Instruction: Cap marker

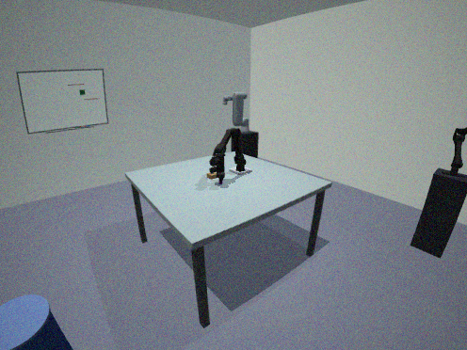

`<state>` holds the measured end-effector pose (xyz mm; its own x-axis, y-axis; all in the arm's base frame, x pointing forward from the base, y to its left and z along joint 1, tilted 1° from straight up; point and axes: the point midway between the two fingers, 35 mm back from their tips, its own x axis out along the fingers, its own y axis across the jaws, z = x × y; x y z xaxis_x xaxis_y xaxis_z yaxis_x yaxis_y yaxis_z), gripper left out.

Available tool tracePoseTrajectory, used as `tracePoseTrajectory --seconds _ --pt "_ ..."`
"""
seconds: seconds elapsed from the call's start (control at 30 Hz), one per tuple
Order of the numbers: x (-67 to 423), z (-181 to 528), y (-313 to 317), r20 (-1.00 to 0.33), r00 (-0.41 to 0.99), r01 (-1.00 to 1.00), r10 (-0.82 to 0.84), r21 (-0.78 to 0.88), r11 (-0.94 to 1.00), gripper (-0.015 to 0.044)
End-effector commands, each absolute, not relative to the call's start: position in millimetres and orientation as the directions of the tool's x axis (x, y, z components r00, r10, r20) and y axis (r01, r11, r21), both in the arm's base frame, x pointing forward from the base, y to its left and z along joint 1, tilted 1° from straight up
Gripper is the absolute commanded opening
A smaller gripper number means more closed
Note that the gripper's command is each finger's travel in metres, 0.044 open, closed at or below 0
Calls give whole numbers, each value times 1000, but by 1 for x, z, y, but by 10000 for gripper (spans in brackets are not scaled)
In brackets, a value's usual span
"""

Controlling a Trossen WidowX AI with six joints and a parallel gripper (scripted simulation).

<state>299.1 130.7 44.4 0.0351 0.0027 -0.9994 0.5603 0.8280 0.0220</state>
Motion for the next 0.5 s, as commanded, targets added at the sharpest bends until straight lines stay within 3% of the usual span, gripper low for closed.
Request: tracePoseTrajectory --seconds 0.0,0.47 --pt "301 59 132 -999 46 557 5 30 830 0" --pt "298 98 131 -999 46 557 5 30 830 0"
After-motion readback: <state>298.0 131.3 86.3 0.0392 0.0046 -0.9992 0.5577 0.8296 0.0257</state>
